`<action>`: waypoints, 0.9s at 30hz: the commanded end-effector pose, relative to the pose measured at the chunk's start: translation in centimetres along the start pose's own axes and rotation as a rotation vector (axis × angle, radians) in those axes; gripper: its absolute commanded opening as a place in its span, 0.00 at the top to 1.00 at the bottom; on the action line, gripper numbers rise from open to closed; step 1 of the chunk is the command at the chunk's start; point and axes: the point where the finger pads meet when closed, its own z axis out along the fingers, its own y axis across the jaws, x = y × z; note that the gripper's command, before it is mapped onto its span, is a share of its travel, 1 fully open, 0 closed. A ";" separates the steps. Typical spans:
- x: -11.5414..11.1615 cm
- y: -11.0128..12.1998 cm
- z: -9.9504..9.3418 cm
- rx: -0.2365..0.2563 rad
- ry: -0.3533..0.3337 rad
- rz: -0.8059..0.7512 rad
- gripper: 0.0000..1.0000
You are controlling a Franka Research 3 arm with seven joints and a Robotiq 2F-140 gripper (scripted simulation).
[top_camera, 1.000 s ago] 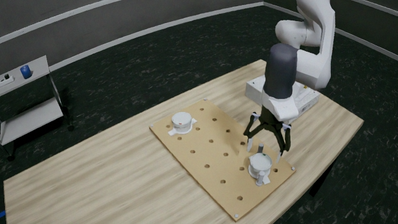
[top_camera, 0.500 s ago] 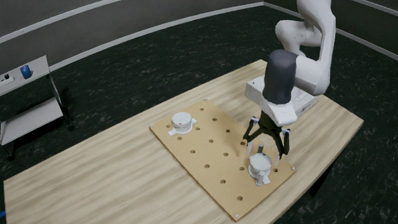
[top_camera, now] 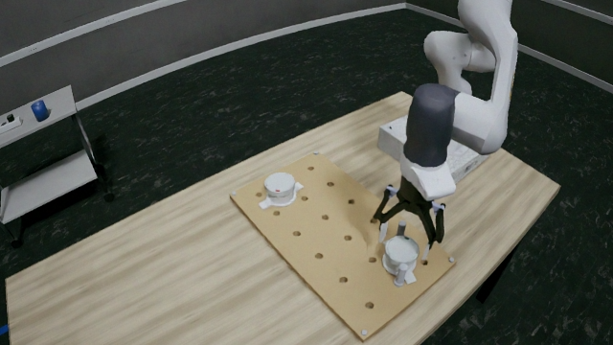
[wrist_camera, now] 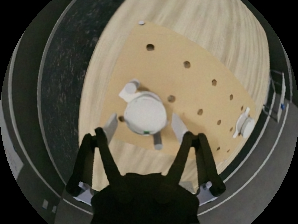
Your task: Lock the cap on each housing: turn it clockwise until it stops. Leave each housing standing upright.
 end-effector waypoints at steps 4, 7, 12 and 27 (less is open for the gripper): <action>0.2 0.1 0.5 0.001 0.006 -0.012 0.22; 0.2 0.1 0.6 0.001 0.006 -0.012 0.22; 0.2 0.1 0.8 0.001 0.006 -0.012 0.22; 0.2 0.1 1.0 0.001 0.006 -0.012 0.22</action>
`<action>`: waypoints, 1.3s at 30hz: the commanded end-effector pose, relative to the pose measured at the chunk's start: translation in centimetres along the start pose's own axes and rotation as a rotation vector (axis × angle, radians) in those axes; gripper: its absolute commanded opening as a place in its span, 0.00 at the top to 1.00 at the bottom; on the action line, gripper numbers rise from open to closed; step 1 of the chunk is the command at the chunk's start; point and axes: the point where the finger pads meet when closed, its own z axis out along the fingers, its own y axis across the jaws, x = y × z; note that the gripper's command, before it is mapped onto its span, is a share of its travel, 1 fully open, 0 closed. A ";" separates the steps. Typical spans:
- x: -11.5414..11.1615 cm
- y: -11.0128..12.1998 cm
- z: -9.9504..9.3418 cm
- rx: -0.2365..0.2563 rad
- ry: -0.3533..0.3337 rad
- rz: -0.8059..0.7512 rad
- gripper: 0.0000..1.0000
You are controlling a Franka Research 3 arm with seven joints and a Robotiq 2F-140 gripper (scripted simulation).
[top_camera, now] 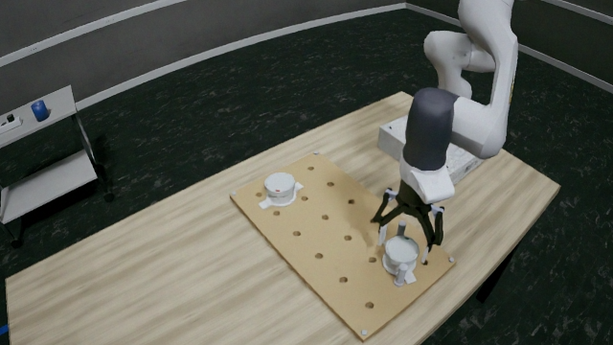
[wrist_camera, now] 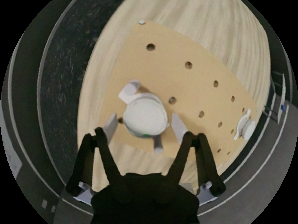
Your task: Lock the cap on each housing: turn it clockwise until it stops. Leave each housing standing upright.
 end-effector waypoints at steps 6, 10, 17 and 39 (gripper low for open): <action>0.0 0.1 0.1 0.000 0.002 -0.004 0.22; 0.0 0.1 0.1 0.000 0.002 -0.004 0.22; 0.0 0.1 0.1 0.000 0.002 -0.004 0.22; 0.0 0.1 0.1 0.000 0.002 -0.004 0.90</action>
